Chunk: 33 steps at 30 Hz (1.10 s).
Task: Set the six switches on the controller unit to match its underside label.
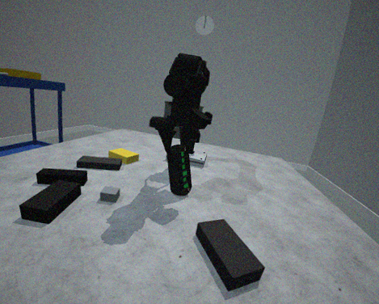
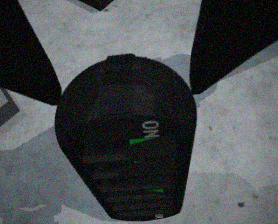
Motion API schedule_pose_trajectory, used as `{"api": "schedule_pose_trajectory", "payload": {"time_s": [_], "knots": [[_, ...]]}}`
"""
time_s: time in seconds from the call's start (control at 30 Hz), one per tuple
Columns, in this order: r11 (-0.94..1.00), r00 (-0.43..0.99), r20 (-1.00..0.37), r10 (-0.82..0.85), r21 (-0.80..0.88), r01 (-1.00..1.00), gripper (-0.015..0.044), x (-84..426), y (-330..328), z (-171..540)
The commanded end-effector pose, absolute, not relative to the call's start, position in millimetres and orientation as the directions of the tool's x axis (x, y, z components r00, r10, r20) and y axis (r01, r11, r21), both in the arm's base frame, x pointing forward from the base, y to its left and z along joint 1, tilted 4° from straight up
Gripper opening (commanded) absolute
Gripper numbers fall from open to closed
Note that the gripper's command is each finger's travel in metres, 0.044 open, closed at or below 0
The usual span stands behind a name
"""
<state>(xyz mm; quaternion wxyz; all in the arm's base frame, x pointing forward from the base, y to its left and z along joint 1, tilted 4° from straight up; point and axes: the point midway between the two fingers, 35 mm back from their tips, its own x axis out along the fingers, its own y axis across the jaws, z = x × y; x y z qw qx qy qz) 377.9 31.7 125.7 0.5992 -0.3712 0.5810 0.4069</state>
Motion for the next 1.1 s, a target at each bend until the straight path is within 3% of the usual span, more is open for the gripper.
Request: {"api": "schedule_pose_trajectory", "payload": {"time_s": [0.0,1.07], "knots": [[0.386,-0.013,-0.999,0.052,0.032,-0.922,0.0336,376,29,122],[0.386,-0.014,-0.999,0.050,0.032,-0.922,0.0336,366,7,113]]}}
